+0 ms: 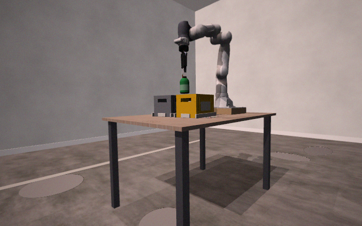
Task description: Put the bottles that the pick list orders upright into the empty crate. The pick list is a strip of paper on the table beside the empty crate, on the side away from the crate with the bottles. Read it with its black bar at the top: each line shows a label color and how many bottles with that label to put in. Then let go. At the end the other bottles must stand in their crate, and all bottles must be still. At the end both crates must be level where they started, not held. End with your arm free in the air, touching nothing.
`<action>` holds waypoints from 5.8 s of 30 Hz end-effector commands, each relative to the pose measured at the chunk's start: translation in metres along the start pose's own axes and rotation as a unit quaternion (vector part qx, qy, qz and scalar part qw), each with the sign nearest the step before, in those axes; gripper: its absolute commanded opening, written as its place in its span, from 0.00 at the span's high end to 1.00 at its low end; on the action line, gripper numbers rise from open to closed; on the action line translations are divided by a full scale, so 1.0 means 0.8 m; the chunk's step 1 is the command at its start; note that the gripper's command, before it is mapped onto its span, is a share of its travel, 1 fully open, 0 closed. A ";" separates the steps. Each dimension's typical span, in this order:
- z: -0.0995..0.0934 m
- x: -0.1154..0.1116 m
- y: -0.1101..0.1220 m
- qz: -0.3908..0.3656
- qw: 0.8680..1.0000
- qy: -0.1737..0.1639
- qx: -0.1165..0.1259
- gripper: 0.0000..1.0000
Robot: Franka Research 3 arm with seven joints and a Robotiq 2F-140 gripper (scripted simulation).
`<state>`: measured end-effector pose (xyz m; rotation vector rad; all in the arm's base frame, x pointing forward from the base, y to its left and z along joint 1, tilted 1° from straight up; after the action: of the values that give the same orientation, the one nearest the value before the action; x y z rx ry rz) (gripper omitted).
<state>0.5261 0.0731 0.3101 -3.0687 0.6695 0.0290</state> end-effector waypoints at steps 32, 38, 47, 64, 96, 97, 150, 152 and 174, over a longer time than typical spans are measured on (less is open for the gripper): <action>0.006 0.004 0.001 0.001 1.000 0.004 0.001 1.00; 0.013 0.005 0.000 0.001 1.000 0.004 0.001 1.00; 0.022 0.005 -0.001 0.001 1.000 0.004 0.001 1.00; 0.041 0.006 -0.002 0.001 1.000 0.004 0.001 1.00; 0.076 0.007 -0.004 0.001 1.000 0.004 0.001 1.00; 0.077 0.007 -0.004 0.001 1.000 0.004 0.001 1.00; 0.136 0.007 -0.004 0.001 1.000 0.004 0.001 1.00; 0.138 0.007 -0.004 0.001 1.000 0.004 0.001 1.00; 0.163 0.008 -0.004 0.001 1.000 0.004 0.001 1.00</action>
<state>0.5260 0.0737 0.1794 -3.0724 0.6591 0.0419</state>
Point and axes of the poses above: the point where the finger pads meet when closed, its own z axis out along the fingers, its own y axis across the jaws, x = y × z, the point moved 3 cm from there along -z, back along the fingers, and after that the axes turned 2 degrees about -z, right-handed, at the moved point
